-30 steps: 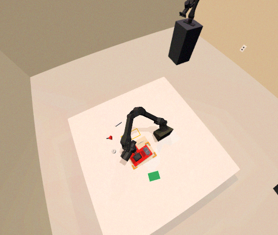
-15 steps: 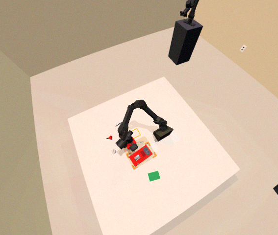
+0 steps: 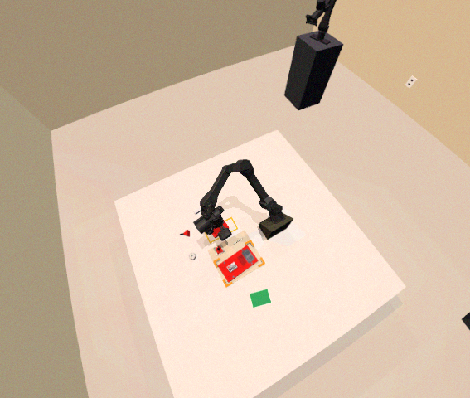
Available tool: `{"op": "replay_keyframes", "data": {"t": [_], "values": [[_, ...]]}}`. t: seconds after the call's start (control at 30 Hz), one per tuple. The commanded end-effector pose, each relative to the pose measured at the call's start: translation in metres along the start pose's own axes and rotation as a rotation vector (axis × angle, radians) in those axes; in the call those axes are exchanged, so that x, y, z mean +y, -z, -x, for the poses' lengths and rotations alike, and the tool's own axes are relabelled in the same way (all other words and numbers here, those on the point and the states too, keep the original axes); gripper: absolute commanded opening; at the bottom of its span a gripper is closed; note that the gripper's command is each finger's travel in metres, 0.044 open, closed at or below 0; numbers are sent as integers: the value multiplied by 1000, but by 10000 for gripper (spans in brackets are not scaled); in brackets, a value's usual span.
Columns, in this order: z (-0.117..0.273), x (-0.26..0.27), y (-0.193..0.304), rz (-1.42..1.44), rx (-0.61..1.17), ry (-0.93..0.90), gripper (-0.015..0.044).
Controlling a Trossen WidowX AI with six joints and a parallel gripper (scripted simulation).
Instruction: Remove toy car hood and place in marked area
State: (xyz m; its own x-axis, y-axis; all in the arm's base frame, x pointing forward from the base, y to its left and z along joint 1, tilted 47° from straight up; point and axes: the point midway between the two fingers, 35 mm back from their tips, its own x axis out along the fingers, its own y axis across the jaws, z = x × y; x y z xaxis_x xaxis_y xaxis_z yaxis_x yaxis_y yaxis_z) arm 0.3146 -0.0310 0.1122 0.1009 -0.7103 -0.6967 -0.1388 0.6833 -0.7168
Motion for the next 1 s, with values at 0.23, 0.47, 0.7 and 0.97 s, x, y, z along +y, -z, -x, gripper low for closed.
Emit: {"op": "replay_keyframes", "data": {"t": [0.23, 0.47, 0.7, 0.97], "values": [[-3, -18, 14, 5, 9, 12, 0], [-10, -17, 13, 5, 9, 10, 0], [-16, -17, 13, 5, 8, 10, 0], [-24, -17, 12, 5, 8, 9, 0]]}}
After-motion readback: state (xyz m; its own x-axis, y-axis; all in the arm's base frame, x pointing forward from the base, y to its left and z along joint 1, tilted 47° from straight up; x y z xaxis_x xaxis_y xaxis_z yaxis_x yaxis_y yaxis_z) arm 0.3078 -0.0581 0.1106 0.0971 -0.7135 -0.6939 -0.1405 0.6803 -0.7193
